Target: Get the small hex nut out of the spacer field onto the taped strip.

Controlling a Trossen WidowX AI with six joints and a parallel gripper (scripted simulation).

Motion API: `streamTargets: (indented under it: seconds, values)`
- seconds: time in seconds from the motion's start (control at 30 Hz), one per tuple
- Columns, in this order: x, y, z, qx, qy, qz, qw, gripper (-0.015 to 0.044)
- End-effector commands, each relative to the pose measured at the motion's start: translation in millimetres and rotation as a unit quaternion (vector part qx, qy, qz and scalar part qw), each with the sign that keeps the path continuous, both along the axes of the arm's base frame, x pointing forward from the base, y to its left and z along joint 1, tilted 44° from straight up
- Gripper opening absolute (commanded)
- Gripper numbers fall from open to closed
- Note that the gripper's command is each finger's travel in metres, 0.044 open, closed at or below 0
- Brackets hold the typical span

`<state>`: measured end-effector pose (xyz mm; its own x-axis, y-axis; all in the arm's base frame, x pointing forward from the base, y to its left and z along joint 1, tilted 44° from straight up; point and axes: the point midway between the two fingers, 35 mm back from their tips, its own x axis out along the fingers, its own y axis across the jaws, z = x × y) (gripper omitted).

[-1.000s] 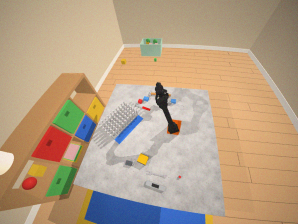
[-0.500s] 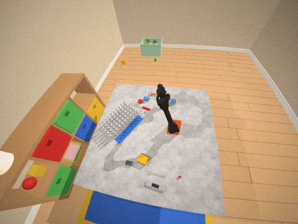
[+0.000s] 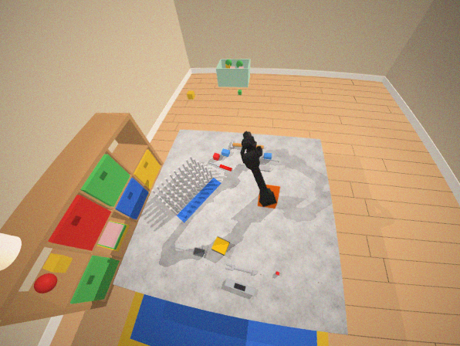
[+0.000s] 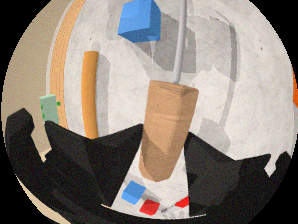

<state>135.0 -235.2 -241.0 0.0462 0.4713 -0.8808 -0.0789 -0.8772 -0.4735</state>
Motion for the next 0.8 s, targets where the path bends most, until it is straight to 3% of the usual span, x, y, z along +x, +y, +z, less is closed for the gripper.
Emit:
streamTargets:
  seconds: [0.0, 0.77]
  values:
    - [2, 2, -4, -0.003, -0.001, -0.003, 1.000, 0.0000]
    - [3, 28, -31, 0.001, 0.000, 0.001, 1.000, 0.0000]
